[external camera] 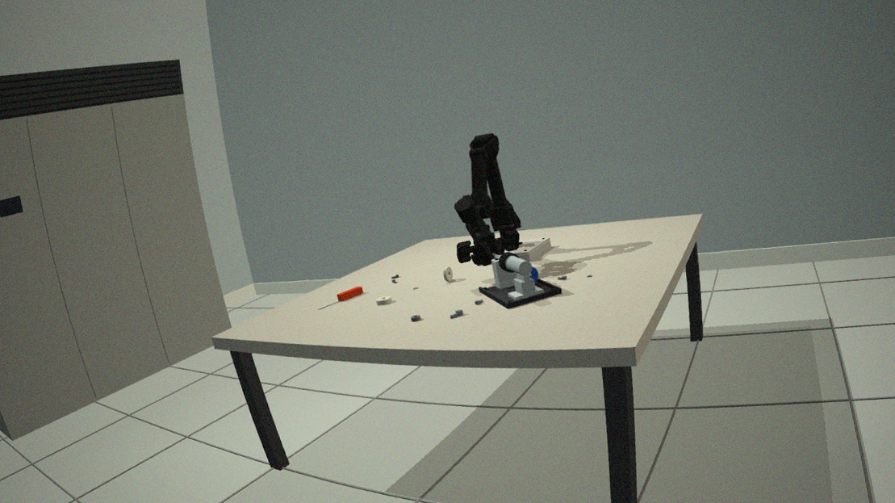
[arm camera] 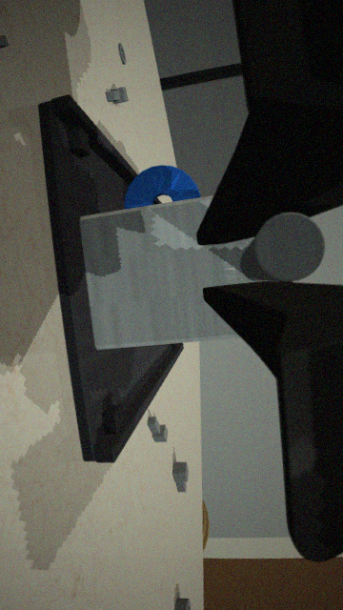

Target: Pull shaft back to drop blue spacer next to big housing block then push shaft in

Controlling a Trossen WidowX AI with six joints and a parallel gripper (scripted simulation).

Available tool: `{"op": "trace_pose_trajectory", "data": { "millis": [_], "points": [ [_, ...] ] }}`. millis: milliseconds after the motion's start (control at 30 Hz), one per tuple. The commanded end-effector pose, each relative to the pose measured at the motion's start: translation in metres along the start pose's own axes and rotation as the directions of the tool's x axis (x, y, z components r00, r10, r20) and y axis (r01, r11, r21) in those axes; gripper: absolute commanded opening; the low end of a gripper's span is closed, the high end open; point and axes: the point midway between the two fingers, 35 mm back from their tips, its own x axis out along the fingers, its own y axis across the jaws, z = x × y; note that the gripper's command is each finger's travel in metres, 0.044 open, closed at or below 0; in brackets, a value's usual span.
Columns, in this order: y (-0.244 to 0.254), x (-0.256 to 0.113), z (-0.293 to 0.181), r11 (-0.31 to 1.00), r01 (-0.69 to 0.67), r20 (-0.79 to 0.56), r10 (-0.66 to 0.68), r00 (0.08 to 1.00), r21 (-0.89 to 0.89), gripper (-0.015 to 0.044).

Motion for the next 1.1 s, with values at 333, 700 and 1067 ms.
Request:
{"op": "trace_pose_trajectory", "data": {
  "millis": [333,700,1067],
  "points": [
    [-0.0008,0.0048,-0.0034,1.000,0.004,-0.002,-0.004,1.000,0.000,0.0000],
    [-0.0008,0.0076,-0.0051,1.000,0.004,-0.002,-0.004,1.000,0.000,0.0000],
    [-0.0009,0.0104,-0.0069,1.000,0.004,-0.002,-0.004,1.000,0.000,0.0000]
  ]
}}
